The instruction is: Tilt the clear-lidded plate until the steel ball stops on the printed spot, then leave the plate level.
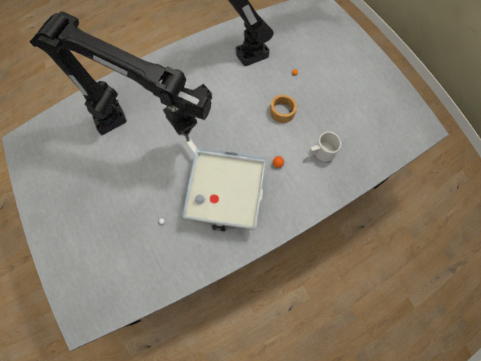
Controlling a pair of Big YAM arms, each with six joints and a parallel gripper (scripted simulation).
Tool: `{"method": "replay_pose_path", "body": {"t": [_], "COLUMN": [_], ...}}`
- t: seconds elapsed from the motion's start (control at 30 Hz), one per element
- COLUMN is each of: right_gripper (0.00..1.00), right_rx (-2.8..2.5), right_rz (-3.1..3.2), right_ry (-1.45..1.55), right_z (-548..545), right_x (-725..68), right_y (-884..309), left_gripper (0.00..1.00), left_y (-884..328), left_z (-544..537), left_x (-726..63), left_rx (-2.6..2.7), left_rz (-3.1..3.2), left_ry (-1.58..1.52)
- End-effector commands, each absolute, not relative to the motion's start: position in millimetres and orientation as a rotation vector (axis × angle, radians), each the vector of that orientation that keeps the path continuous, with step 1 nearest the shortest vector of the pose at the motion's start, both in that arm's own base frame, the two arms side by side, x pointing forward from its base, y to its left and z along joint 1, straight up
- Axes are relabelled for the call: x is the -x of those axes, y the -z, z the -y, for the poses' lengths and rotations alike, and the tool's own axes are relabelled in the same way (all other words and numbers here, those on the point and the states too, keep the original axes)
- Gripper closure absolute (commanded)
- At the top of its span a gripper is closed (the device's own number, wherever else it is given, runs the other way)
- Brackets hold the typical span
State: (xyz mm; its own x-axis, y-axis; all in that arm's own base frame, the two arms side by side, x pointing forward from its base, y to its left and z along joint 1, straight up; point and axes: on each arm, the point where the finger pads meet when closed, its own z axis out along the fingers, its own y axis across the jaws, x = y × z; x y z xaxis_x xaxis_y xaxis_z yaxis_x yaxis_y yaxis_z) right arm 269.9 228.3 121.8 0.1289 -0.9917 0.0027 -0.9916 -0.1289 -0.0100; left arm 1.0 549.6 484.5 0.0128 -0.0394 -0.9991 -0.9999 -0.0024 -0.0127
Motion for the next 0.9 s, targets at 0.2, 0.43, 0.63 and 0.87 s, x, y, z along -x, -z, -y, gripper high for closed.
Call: {"method": "replay_pose_path", "body": {"t": [0.2,0.43,0.63,0.87], "right_gripper": [1.0,1.0,1.0,1.0], "right_rx": [2.326,2.323,2.323,2.324], "right_rz": [-2.04,-2.038,-2.038,-2.039], "right_ry": [0.003,0.003,0.003,0.003], "right_z": [-258.4,-260.7,-260.9,-260.5], "right_x": [-283.1,-283.9,-284.1,-283.9], "right_y": [-136.9,-137.8,-138.2,-138.6], "left_gripper": [0.0,0.0,0.0,0.0], "left_y": [-500.5,-500.5,-500.5,-500.5], "left_z": [-544.9,-544.9,-544.9,-544.9], "left_x": [5.7,5.7,5.7,5.7], "left_rx": [1.218,1.218,1.218,1.218], "left_rz": [-1.204,-1.204,-1.204,-1.204], "left_ry": [-1.218,-1.218,-1.218,-1.218]}}
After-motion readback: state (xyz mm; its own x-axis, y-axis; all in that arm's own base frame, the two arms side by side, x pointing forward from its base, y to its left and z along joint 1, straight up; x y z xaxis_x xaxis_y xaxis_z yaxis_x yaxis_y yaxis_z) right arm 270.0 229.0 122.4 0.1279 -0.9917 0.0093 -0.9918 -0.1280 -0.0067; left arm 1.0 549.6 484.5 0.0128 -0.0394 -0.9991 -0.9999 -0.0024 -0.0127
